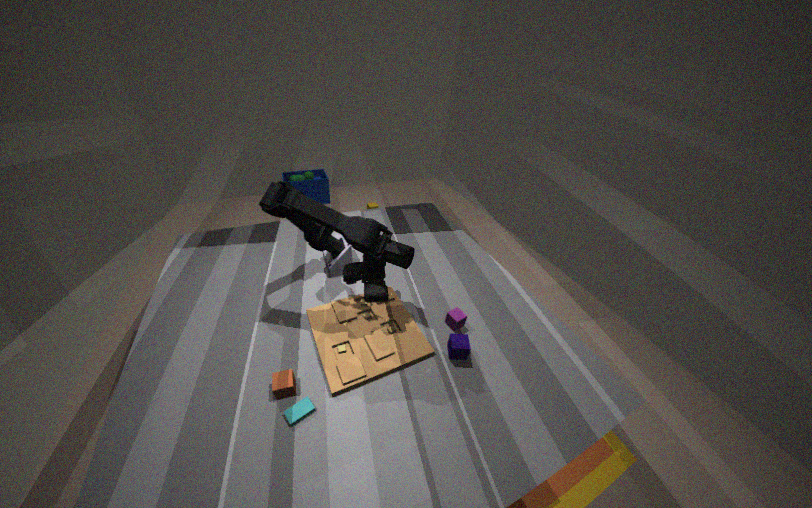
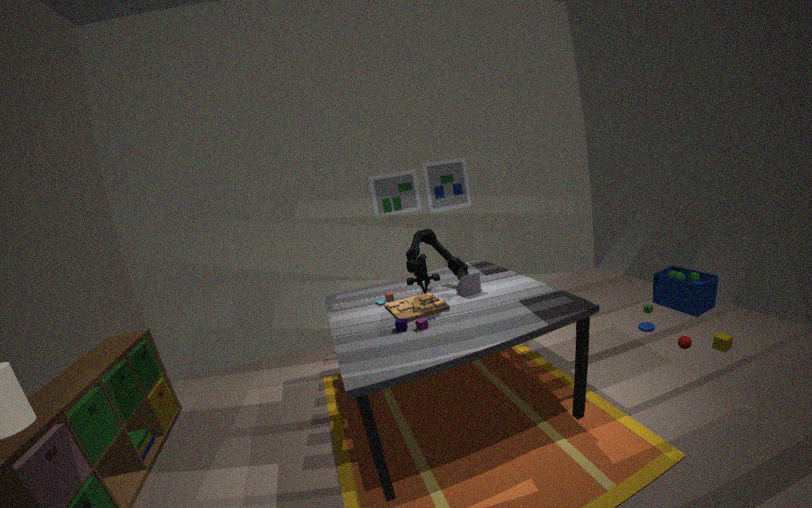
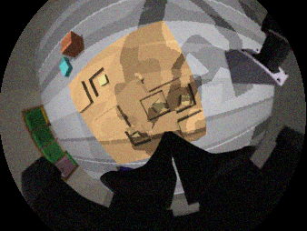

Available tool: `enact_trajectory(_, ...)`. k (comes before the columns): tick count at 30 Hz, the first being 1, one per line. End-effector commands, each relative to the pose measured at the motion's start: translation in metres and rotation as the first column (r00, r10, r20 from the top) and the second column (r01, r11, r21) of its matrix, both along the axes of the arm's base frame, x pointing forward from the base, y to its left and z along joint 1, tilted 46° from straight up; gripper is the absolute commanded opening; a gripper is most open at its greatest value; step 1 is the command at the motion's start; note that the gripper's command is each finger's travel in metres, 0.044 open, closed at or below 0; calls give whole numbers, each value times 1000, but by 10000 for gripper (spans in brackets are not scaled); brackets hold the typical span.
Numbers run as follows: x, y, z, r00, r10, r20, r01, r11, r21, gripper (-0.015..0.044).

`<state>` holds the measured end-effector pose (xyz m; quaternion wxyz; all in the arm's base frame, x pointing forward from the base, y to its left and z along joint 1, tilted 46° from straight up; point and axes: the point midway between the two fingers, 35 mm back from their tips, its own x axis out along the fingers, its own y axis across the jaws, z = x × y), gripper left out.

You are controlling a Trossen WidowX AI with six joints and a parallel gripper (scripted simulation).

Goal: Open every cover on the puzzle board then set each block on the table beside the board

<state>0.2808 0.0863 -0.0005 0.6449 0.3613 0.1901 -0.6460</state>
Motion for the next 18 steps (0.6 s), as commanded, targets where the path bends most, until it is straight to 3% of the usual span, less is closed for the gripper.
enact_trajectory(1, -20, -6, -1, 999, -31, 21, 31, 1000, 2, 0)
enact_trajectory(9, -60, -21, -1, 993, -88, 74, 88, 996, 7, 0)
enact_trajectory(18, -57, -35, -15, 993, -89, 76, 89, 996, 8, 0)
